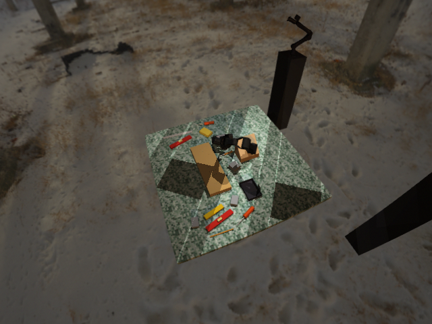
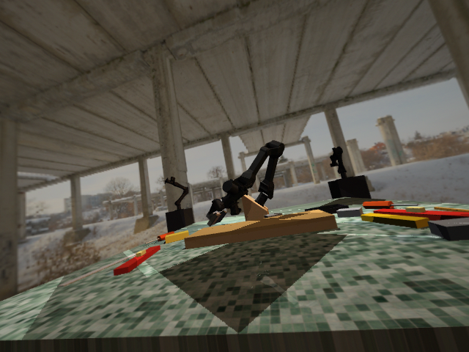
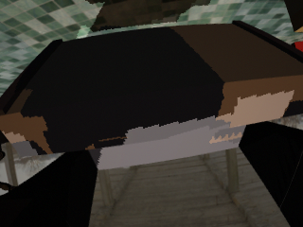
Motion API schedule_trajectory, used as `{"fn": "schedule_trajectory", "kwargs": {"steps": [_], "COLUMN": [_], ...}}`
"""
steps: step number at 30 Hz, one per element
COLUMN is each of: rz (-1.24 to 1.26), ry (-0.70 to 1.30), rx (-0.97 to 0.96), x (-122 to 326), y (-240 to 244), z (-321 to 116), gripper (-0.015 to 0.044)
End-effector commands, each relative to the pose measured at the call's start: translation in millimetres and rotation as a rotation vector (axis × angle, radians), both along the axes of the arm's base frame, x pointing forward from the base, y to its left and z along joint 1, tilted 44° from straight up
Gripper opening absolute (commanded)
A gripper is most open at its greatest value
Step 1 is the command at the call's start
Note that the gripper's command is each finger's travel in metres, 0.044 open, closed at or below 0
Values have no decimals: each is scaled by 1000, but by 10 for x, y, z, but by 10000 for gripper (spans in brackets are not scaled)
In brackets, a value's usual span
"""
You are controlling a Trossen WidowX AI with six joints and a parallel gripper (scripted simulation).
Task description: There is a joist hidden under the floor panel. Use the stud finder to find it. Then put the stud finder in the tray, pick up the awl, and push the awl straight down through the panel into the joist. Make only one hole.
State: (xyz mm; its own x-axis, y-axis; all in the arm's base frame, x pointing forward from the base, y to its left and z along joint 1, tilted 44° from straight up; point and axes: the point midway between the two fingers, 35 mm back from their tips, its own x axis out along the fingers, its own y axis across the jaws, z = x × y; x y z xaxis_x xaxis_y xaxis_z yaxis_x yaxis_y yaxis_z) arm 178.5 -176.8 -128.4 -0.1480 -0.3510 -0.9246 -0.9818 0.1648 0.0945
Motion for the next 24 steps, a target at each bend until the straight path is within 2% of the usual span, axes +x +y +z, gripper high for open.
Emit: {"fn": "schedule_trajectory", "kwargs": {"steps": [1, 24], "rz": [4, -1], "ry": [0, 2], "rx": [-14, 5], "x": [3, 21], "y": [-19, 233], "z": [11, -232], "gripper": [0, 0]}}
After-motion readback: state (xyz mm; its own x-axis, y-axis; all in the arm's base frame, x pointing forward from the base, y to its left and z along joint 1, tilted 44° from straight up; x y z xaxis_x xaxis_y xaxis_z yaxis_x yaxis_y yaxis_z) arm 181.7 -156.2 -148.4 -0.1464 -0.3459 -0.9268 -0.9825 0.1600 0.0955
